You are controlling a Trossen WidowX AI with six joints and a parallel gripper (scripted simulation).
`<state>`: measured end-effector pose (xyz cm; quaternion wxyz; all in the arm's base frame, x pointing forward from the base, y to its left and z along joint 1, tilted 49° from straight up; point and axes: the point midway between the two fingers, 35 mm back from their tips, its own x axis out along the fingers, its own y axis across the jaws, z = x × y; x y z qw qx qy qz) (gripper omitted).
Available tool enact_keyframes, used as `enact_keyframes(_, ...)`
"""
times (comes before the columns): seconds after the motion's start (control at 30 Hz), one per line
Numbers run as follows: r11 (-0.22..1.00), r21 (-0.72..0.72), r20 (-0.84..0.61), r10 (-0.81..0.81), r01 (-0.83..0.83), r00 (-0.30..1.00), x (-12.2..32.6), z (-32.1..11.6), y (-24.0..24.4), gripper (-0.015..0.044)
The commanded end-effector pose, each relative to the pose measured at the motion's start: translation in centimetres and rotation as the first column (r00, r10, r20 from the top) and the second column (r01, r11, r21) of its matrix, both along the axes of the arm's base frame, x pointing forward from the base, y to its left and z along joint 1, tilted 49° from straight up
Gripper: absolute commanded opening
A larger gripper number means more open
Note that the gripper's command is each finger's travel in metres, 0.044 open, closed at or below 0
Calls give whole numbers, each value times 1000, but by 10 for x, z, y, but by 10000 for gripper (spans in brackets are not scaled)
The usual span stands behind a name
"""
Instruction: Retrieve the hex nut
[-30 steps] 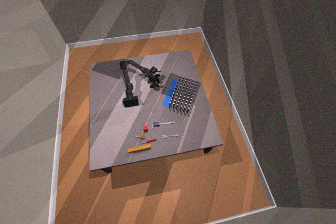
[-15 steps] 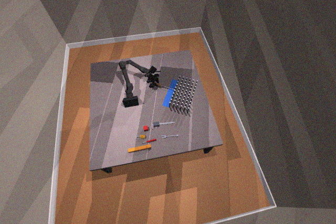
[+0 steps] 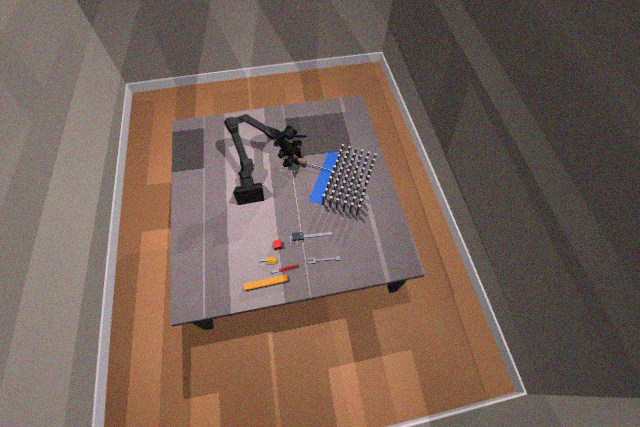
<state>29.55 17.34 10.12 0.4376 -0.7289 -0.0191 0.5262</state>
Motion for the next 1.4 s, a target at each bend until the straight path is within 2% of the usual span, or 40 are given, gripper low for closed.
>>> enact_keyframes(0.0,1000,-3,-1,-9,9,1000,1,1,-2,0)
enact_keyframes(0.63,1000,-3,3,-6,6,1000,3,12,-12,0)
enact_keyframes(1.07,1000,-3,-3,-10,10,1000,-34,30,-11,0)
enact_keyframes(1.37,1000,-15,-8,-6,6,1000,-24,50,-33,0)
